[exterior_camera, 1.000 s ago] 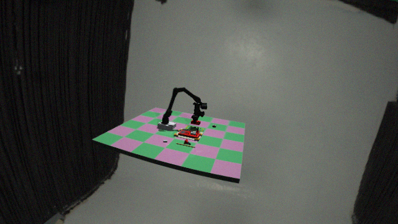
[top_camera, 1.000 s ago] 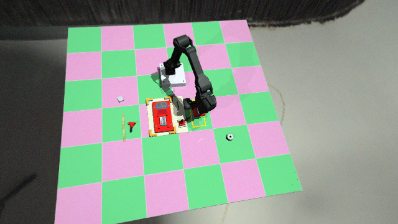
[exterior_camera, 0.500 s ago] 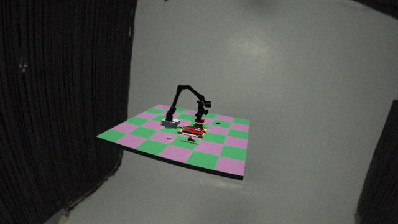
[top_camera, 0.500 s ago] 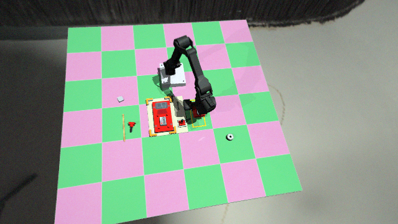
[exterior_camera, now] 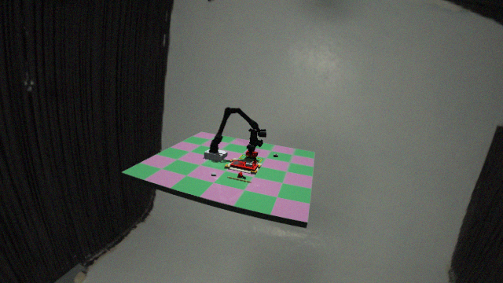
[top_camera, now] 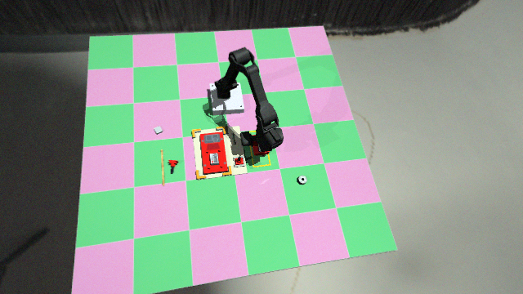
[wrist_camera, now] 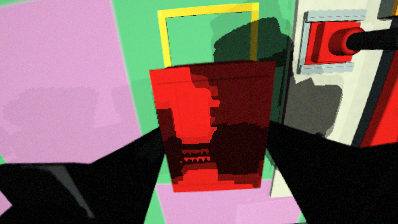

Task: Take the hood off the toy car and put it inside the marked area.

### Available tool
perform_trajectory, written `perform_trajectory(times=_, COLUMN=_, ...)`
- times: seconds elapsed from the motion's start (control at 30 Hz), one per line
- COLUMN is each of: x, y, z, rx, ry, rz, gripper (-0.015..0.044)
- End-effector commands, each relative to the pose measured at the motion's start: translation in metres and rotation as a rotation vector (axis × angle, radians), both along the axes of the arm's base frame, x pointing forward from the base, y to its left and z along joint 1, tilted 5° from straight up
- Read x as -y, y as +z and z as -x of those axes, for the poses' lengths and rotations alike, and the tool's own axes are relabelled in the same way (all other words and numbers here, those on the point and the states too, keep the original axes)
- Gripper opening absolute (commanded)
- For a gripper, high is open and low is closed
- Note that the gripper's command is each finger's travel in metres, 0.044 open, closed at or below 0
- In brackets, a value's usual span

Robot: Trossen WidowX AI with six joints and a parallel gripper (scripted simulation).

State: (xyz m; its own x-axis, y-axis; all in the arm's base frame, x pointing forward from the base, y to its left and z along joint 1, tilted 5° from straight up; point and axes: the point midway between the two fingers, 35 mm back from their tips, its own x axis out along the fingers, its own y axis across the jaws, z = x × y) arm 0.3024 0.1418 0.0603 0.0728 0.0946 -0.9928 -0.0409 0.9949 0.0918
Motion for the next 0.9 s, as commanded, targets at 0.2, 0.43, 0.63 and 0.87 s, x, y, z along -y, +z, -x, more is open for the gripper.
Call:
perform_trajectory(times=0.2, x=0.001, y=-0.013, z=0.002, rx=-0.009, ry=-0.003, rz=0.007, gripper=0.0)
perform_trajectory(times=0.43, x=0.001, y=-0.014, z=0.002, rx=-0.009, ry=-0.003, rz=0.007, gripper=0.0)
perform_trajectory(times=0.63, x=0.001, y=-0.014, z=0.002, rx=-0.009, ry=-0.003, rz=0.007, gripper=0.0)
perform_trajectory(times=0.87, x=0.0, y=-0.017, z=0.002, rx=-0.009, ry=-0.003, rz=0.007, gripper=0.0)
